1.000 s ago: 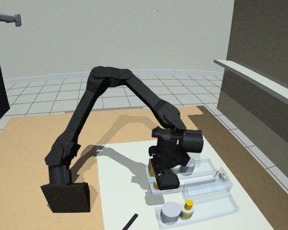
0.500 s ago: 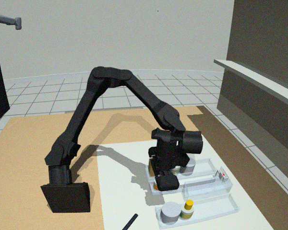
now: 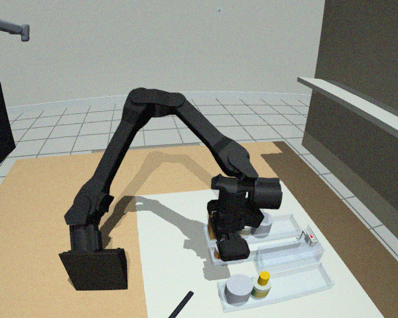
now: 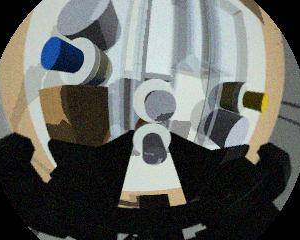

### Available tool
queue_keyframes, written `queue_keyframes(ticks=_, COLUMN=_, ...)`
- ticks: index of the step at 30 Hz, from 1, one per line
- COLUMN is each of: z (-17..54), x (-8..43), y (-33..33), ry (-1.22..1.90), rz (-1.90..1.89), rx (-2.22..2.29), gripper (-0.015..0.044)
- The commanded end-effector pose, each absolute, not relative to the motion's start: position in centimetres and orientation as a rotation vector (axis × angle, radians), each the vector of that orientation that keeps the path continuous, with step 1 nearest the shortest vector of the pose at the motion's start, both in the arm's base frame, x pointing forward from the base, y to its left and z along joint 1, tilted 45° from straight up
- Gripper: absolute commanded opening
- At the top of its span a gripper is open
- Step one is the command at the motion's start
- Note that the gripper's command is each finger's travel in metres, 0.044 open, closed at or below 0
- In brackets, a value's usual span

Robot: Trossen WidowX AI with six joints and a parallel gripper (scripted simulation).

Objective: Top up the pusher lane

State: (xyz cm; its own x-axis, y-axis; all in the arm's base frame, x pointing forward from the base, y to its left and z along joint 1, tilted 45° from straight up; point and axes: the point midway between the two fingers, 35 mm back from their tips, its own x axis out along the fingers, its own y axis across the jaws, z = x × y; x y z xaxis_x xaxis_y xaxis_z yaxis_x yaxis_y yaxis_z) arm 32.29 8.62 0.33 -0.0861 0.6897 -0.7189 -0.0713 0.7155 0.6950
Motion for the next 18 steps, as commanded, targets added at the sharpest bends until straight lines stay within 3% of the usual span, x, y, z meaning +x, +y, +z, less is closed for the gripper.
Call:
queue_keyframes(ticks=1, z=0.28, x=32.48, y=8.76, ry=1.527, rz=0.688, rx=0.528, gripper=0.0000)
queue_keyframes(ticks=18, z=0.26, x=32.19, y=8.74, ry=1.527, rz=0.688, rx=0.528, gripper=0.0000)
